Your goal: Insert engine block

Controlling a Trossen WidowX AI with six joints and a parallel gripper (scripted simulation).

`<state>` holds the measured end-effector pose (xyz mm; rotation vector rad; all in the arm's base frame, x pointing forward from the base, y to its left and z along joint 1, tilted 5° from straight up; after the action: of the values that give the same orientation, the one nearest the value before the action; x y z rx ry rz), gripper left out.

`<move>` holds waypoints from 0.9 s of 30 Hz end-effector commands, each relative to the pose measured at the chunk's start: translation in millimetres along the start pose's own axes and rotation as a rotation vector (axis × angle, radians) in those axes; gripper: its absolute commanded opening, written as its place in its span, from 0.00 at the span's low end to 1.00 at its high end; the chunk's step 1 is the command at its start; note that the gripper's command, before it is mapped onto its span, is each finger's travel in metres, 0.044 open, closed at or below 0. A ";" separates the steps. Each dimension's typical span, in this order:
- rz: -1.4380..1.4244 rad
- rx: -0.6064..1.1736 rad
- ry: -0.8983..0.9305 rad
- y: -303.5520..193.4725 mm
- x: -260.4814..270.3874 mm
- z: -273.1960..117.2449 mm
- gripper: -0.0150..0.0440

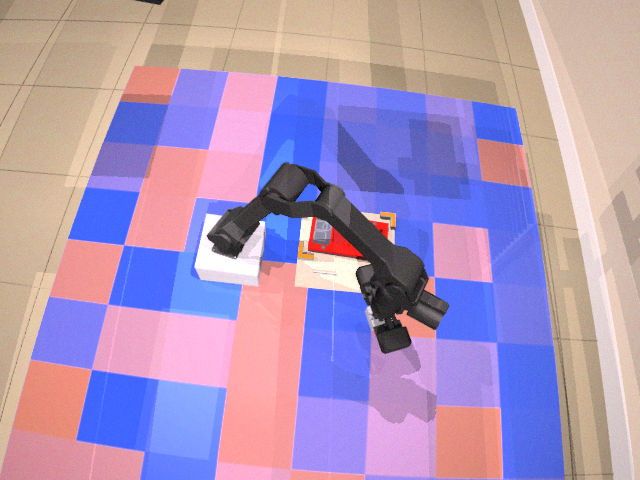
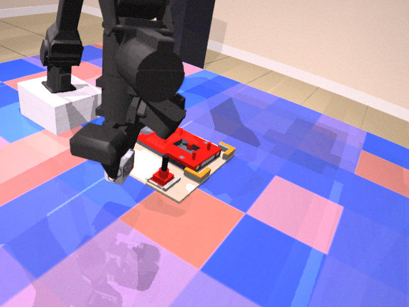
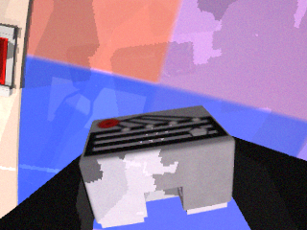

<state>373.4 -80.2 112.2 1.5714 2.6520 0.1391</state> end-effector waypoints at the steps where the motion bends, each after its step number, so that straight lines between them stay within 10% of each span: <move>1: -0.001 -0.006 -0.009 -0.5 -0.4 -16.5 0.25; 27: 0.009 -0.051 0.002 -9.0 3.1 -29.2 0.25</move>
<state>362.5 -82.5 135.8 1.5839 2.6402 0.1659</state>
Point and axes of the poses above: the point midway between the two fingers, 35 mm back from their tips, its own z axis out along the fingers, its own x axis across the jaws, y = z × x, the point moved 3 cm from there along -z, back along the fingers, and after that the axes turned 4 degrees about z, right-handed, at the moved point
